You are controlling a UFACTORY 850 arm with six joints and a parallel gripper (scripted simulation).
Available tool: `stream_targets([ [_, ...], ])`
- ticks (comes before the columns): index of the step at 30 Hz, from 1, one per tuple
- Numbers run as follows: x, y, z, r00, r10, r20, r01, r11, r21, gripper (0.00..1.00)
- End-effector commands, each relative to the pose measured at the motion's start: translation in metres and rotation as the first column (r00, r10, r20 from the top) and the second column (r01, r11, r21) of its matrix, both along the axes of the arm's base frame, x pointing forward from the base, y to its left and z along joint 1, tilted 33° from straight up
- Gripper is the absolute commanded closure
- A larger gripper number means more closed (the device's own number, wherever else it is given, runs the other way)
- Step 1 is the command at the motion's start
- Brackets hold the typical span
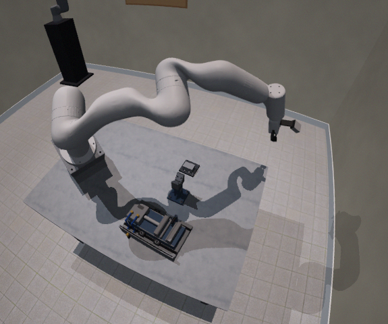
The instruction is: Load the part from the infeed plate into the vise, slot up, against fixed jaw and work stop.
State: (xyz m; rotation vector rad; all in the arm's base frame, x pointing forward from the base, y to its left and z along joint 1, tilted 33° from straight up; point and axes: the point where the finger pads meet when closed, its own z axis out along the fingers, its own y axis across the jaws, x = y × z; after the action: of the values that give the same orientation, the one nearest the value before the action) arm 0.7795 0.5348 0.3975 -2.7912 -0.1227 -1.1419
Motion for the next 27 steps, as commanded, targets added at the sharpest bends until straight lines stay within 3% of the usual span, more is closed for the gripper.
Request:
stream_targets([
  [1, 0.000, 0.001, 0.002, 1.000, 0.001, 0.002, -0.001, 1.000, 0.002, 0.00],
  [20, -0.002, 0.000, 0.000, 1.000, 0.006, 0.001, -0.006, 1.000, -0.008, 0.00],
  [27, -0.033, -0.015, -0.027, 0.993, 0.112, -0.033, -0.116, 0.977, -0.180, 0.00],
])
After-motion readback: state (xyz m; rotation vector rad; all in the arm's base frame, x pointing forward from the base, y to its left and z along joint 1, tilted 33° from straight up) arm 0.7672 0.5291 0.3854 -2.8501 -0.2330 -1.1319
